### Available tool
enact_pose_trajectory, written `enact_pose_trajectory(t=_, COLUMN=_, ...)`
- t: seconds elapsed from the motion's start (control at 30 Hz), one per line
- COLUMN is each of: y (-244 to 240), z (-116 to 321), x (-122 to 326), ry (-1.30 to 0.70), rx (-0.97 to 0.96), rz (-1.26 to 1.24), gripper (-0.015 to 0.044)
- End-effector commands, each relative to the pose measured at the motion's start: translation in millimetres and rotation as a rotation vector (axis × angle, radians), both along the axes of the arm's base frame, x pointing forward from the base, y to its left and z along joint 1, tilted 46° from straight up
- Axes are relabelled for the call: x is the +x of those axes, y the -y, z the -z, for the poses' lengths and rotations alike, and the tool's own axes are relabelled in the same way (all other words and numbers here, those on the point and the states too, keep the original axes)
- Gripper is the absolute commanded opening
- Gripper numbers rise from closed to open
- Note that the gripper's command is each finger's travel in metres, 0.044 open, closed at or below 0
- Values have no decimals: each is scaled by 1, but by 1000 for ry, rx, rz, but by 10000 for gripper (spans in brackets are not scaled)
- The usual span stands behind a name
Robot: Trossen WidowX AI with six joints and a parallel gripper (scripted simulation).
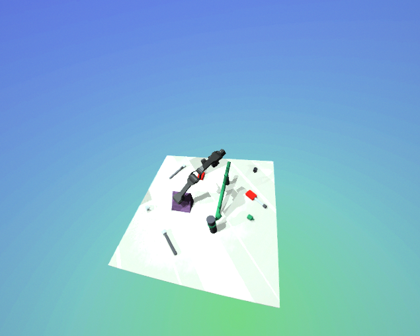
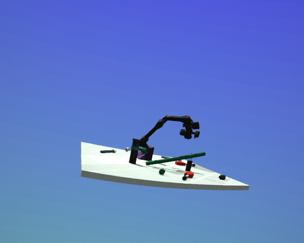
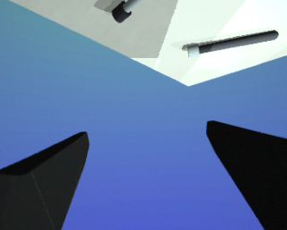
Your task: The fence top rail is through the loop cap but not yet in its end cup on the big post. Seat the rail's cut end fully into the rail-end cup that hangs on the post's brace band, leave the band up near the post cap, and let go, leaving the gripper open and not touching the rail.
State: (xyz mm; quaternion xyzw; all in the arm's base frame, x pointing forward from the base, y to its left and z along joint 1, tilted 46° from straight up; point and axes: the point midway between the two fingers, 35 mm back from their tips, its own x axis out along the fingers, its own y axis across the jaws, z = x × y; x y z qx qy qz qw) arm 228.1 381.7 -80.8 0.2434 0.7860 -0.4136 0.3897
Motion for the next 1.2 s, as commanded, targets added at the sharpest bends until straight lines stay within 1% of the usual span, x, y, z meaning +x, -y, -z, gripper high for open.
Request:
enact_pose_trajectory(t=0.0, y=2, z=-1, x=1, ry=11, rx=2, rz=-12, gripper=426)
enact_pose_trajectory(t=0.03, y=6, z=-3, x=6, ry=43, rx=8, rz=-49, gripper=440)
enact_pose_trajectory(t=0.2, y=57, z=-32, x=49, ry=323, rx=8, rz=-421, gripper=440)
enact_pose_trajectory(t=0.37, y=116, z=-74, x=88, ry=530, rx=-102, rz=-815, gripper=440)
enact_pose_trajectory(t=0.53, y=166, z=-113, x=109, ry=610, rx=-259, rz=-1106, gripper=440)
enact_pose_trajectory(t=0.73, y=223, z=-162, x=119, ry=597, rx=-502, rz=-1402, gripper=440)
enact_pose_trajectory(t=0.83, y=241, z=-178, x=119, ry=570, rx=-585, rz=-1479, gripper=440)
enact_pose_trajectory(t=1.17, y=243, z=-179, x=120, ry=559, rx=-589, rz=-1492, gripper=440)
